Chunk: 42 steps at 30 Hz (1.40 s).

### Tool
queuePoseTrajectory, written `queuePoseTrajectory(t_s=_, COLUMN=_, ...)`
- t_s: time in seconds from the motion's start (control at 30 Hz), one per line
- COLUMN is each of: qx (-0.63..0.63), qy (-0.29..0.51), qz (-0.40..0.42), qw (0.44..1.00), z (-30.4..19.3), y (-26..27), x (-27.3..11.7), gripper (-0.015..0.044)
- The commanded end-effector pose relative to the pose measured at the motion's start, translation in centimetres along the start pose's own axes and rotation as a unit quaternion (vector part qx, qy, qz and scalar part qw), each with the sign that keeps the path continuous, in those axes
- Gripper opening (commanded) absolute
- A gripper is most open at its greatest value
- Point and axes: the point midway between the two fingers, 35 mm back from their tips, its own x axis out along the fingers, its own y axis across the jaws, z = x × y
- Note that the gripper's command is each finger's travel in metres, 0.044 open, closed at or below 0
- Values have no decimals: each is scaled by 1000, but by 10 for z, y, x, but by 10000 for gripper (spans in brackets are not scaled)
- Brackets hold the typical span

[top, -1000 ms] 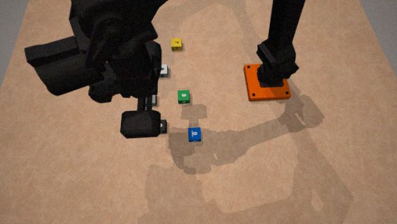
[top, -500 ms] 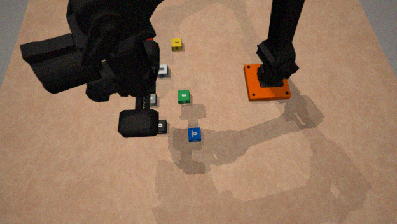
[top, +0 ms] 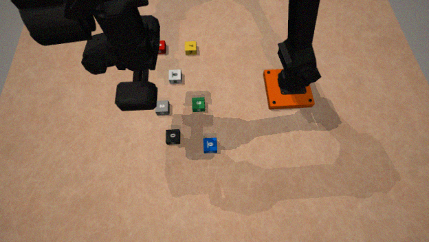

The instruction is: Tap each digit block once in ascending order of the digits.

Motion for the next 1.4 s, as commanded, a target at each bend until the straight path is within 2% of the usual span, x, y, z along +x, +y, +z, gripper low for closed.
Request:
queuePoseTrajectory(t_s=0.0, qx=-3, qy=0, qz=-1, qw=1000, z=1, y=-1, x=-1, gripper=400)
queuePoseTrajectory(t_s=0.4, qx=-3, qy=0, qz=-1, qw=1000, z=0, y=-4, x=-1, gripper=400)
queuePoseTrajectory(t_s=0.67, qx=-3, qy=1, qz=-6, qw=1000, z=-19, y=-102, x=-1, gripper=400)
queuePoseTrajectory(t_s=1.37, qx=-3, qy=1, qz=-6, qw=1000, z=-19, y=-104, x=-1, gripper=400)
